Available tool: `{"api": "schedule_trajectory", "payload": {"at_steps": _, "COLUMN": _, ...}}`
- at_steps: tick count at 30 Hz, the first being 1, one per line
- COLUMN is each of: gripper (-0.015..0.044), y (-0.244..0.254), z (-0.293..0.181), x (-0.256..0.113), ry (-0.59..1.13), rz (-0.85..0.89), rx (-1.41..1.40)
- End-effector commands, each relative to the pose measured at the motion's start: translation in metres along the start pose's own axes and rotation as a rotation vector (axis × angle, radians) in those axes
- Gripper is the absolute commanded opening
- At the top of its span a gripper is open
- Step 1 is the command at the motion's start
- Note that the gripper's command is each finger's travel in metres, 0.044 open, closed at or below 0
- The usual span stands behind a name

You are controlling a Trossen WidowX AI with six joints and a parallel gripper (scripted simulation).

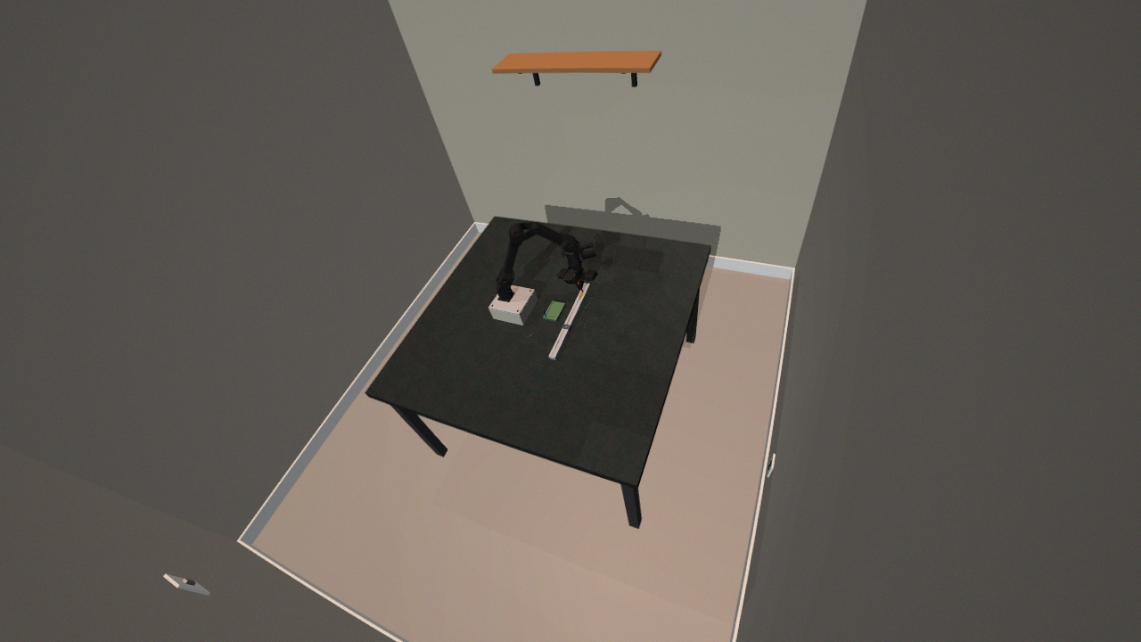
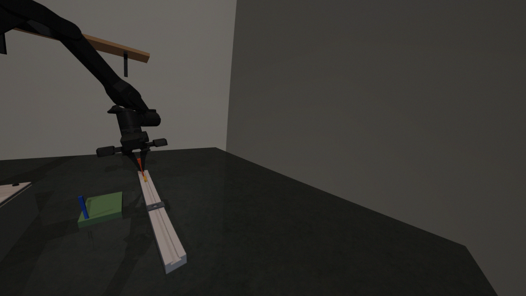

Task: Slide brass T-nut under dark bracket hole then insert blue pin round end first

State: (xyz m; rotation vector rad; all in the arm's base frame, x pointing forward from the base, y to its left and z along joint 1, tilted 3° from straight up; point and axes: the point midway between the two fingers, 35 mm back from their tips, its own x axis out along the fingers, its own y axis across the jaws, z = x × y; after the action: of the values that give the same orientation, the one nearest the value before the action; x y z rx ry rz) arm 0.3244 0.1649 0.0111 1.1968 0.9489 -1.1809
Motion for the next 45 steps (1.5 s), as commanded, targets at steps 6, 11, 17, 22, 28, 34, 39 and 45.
{"api": "schedule_trajectory", "payload": {"at_steps": 6, "gripper": -0.0150, "y": 0.0036, "z": -0.0018, "x": -0.0022, "ry": 0.008, "rz": -0.013, "rx": -0.008}}
{"api": "schedule_trajectory", "payload": {"at_steps": 11, "gripper": -0.0150, "y": 0.0042, "z": -0.0018, "x": -0.0022, "ry": 0.008, "rz": -0.023, "rx": -0.010}}
{"api": "schedule_trajectory", "payload": {"at_steps": 17, "gripper": -0.0150, "y": 0.0050, "z": -0.0017, "x": -0.0022, "ry": 0.008, "rz": -0.035, "rx": -0.012}}
{"api": "schedule_trajectory", "payload": {"at_steps": 22, "gripper": -0.0150, "y": 0.0055, "z": -0.0017, "x": -0.0023, "ry": 0.009, "rz": -0.044, "rx": -0.014}}
{"api": "schedule_trajectory", "payload": {"at_steps": 28, "gripper": -0.0150, "y": 0.0056, "z": -0.0017, "x": -0.0023, "ry": 0.009, "rz": -0.046, "rx": -0.014}}
{"api": "schedule_trajectory", "payload": {"at_steps": 34, "gripper": -0.0150, "y": 0.0060, "z": -0.0017, "x": -0.0022, "ry": 0.010, "rz": -0.050, "rx": -0.016}}
{"api": "schedule_trajectory", "payload": {"at_steps": 39, "gripper": -0.0150, "y": 0.0068, "z": -0.0017, "x": -0.0020, "ry": 0.011, "rz": -0.060, "rx": -0.019}}
{"api": "schedule_trajectory", "payload": {"at_steps": 45, "gripper": -0.0150, "y": 0.0077, "z": -0.0017, "x": -0.0018, "ry": 0.013, "rz": -0.071, "rx": -0.022}}
